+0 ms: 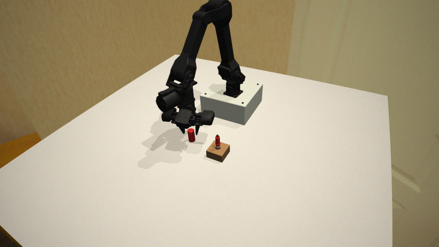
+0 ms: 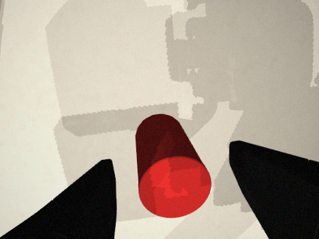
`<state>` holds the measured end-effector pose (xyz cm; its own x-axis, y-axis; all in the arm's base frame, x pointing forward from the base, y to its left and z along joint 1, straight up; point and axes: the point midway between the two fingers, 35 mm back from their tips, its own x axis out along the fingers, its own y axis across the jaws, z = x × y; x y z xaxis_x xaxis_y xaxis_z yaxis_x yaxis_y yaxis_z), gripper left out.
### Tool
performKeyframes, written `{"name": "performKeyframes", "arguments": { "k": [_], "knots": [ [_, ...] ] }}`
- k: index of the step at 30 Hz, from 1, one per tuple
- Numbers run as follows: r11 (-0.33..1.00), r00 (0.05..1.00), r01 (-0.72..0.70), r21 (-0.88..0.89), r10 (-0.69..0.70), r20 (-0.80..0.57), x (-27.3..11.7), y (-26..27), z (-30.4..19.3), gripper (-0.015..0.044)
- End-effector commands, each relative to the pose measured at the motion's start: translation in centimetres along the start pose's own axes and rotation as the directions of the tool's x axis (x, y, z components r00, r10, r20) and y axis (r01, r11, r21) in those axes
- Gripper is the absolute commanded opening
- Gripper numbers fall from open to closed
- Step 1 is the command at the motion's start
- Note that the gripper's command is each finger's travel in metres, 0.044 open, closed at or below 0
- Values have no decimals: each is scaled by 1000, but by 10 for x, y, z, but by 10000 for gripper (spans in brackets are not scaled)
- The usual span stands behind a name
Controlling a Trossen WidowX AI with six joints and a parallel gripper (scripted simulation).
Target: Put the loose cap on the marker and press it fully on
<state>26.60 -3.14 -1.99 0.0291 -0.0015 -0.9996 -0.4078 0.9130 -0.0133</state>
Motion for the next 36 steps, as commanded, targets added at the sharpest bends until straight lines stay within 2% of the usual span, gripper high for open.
{"name": "performKeyframes", "arguments": {
  "k": [1,12,16,25,28,36],
  "knots": [
    [1000,1000,-2,1,2,-11,8,1,-3,233],
    [1000,1000,0,-2,0,-12,23,2,-4,233],
    [1000,1000,0,-2,0,-12,23,2,-4,128],
    [1000,1000,0,-2,0,-12,23,2,-4,68],
    [1000,1000,12,-13,-12,5,20,1,0,0],
    [1000,1000,17,-17,-17,12,5,0,3,0]
  ]
}}
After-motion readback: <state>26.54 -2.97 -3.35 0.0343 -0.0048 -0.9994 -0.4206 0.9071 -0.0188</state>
